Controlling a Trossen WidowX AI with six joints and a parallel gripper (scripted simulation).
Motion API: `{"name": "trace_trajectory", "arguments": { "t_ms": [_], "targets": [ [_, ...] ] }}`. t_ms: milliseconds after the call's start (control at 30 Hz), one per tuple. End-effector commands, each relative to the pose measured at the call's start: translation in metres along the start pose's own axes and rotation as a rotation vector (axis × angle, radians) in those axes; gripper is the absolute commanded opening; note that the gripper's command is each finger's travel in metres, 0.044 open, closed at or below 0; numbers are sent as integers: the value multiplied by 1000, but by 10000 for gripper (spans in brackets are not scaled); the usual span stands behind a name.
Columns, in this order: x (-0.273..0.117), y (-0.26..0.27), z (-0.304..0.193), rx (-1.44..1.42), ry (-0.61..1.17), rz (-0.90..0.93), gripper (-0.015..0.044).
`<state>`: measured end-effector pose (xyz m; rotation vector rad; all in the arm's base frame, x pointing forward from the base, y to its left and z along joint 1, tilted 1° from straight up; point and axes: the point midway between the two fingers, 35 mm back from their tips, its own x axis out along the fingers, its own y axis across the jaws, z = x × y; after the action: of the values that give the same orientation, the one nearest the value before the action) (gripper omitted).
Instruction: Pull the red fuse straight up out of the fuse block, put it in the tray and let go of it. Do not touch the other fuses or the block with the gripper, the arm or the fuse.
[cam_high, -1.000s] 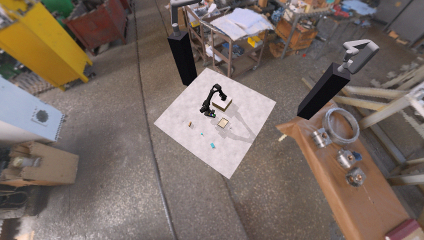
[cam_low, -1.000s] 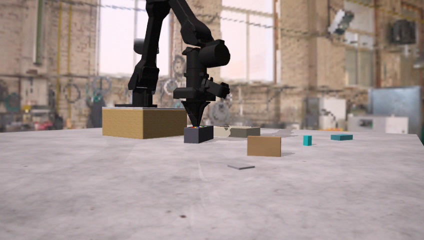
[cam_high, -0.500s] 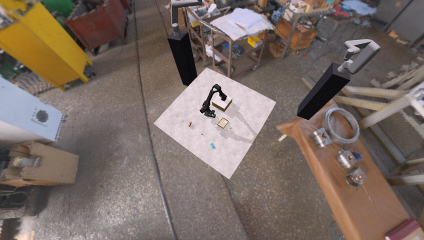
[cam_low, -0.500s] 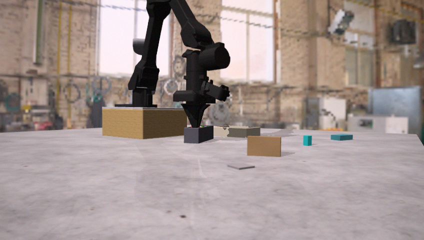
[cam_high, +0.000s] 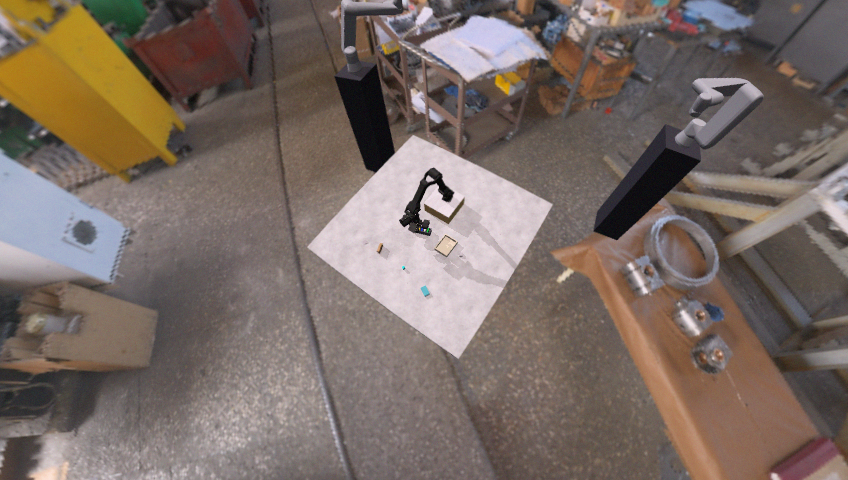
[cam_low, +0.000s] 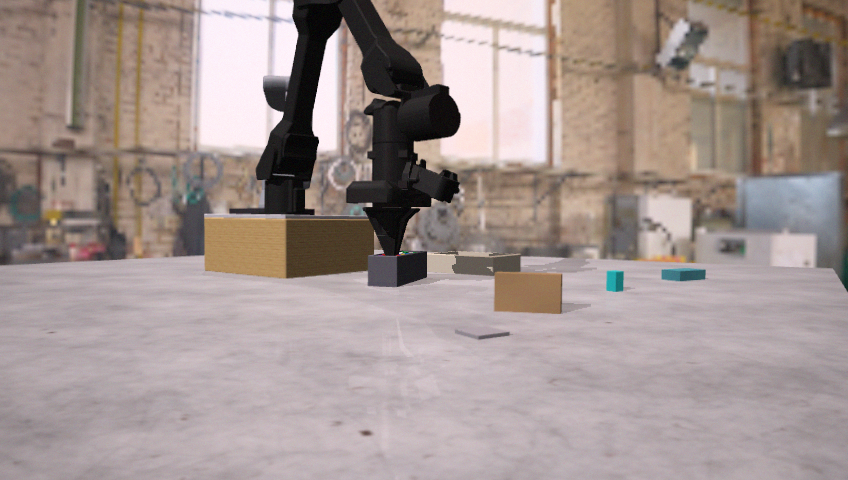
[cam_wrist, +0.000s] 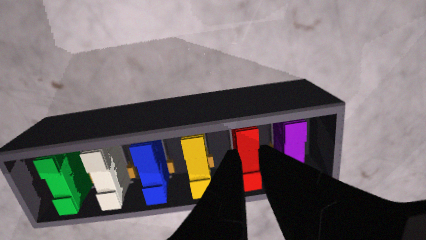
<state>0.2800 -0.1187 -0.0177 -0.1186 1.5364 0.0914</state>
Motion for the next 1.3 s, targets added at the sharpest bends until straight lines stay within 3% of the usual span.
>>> {"name": "trace_trajectory", "arguments": {
  "t_ms": [0, 1267],
  "targets": [
    [-1, 0, 0, 0, 0, 0, 0],
    [-19, 0, 1, -2, -1, 2, 0]
  ]
}}
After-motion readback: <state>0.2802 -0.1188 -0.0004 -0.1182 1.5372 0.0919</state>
